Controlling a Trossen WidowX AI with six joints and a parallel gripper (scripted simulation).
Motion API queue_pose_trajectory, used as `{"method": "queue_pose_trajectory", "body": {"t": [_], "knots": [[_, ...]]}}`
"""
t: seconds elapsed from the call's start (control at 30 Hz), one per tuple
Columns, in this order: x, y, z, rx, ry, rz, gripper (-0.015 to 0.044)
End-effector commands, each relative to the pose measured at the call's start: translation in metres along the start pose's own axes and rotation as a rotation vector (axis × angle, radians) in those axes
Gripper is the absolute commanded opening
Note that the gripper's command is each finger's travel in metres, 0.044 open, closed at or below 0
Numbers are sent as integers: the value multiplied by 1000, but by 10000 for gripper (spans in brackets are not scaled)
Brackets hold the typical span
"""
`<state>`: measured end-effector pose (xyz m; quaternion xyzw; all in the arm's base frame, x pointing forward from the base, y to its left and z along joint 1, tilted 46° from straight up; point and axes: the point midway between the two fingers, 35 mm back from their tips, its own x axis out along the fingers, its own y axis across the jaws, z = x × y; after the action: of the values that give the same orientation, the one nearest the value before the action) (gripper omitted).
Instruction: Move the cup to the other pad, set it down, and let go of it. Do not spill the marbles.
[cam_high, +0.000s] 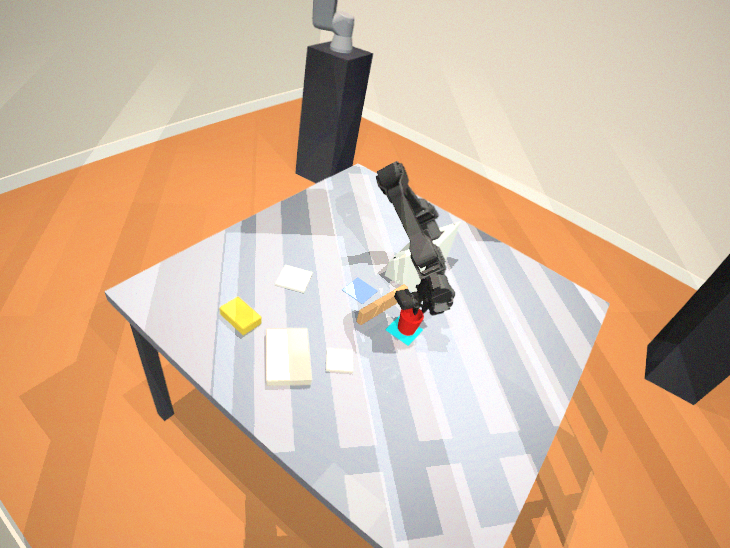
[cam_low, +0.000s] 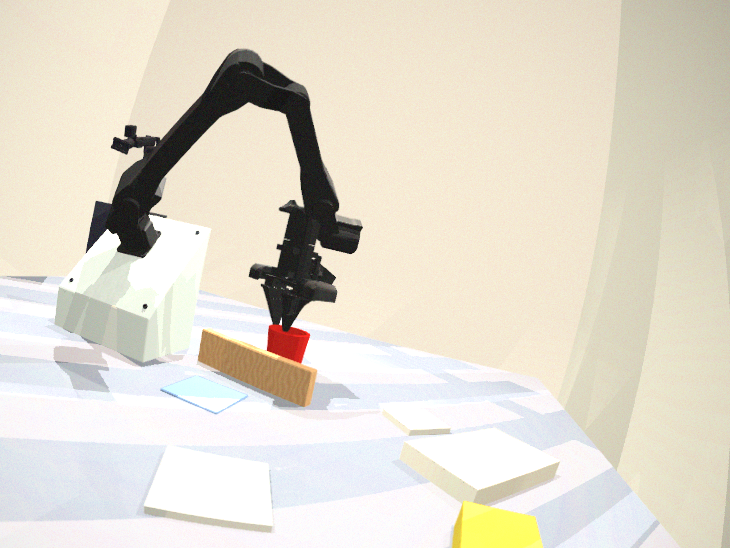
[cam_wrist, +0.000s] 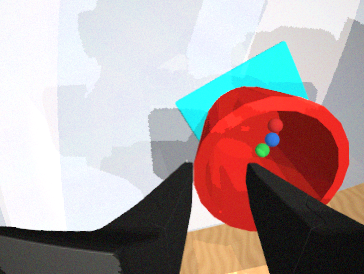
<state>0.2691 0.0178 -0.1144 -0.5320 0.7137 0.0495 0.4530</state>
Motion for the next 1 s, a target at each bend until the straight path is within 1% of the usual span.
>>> {"method": "queue_pose_trajectory", "body": {"t": [0.0,0.4,0.43,0.67,0.8,0.97], "knots": [[-9,0,1,3,-7,0,128],[-26,0,-2,2,-6,-2,128],[-21,0,-2,0,-2,-3,154],[-21,0,-2,0,-2,-3,338],[-29,-1,-1,0,-3,-2,440],[-55,-1,0,0,-7,-1,440]]}}
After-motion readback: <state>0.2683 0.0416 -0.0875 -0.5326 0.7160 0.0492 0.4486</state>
